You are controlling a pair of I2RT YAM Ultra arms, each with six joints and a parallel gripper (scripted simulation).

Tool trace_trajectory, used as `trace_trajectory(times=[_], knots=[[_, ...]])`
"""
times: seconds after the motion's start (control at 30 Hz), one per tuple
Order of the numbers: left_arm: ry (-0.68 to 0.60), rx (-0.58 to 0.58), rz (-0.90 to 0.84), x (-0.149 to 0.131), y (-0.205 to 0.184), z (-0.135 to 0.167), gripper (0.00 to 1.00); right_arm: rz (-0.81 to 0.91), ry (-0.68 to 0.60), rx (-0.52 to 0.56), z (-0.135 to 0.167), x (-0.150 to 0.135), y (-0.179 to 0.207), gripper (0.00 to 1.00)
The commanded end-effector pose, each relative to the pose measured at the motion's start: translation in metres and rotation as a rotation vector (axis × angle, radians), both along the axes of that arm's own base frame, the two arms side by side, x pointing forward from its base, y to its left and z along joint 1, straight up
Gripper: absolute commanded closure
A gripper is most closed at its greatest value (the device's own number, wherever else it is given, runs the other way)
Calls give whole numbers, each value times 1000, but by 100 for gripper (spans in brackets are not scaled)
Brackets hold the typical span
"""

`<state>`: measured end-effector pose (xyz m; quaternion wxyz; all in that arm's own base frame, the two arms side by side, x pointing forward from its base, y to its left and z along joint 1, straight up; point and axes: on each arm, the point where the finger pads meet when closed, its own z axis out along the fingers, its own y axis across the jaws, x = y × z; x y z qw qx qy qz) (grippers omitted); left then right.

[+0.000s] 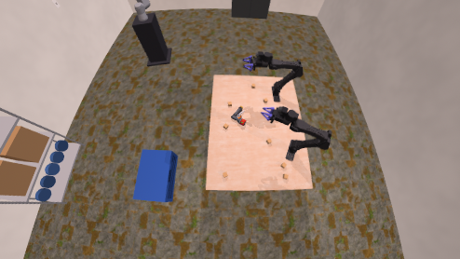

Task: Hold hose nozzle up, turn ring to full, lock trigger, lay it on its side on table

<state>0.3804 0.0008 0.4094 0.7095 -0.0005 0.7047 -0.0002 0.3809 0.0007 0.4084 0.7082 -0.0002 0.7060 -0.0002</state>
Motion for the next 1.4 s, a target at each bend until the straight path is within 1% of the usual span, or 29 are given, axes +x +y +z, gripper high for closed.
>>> trace_trajectory(times=[0.0, 0.1, 0.13, 0.17, 0.23, 0.53, 0.63, 0.83, 1.1, 1.2, 1.37], knots=[[-32, 5, 0, 0, 2, 15, 63, 1, -54, 5, 24, -4, 2, 23], [-32, 5, 0, 0, 2, 15, 63, 1, -54, 5, 24, -4, 2, 23], [-32, 5, 0, 0, 2, 15, 63, 32, 26, -11, -1, 8, 10, 23], [-32, 5, 0, 0, 2, 15, 63, 37, 33, -18, -2, 8, 11, 23], [-32, 5, 0, 0, 2, 15, 63, 55, 78, -36, -15, 13, 15, 23], [-32, 5, 0, 0, 2, 15, 63, 179, 248, -125, -59, 37, 49, 23], [-32, 5, 0, 0, 2, 15, 63, 191, 262, -133, -63, 38, 52, 23], [-32, 5, 0, 0, 2, 15, 63, 278, 379, -181, -100, 51, 76, 23], [-32, 5, 0, 0, 2, 15, 63, 405, 531, -249, -148, 58, 108, 23], [-32, 5, 0, 0, 2, 15, 63, 419, 542, -257, -151, 58, 111, 23], [-32, 5, 0, 0, 2, 15, 63, 503, 640, -294, -184, 58, 131, 23]])
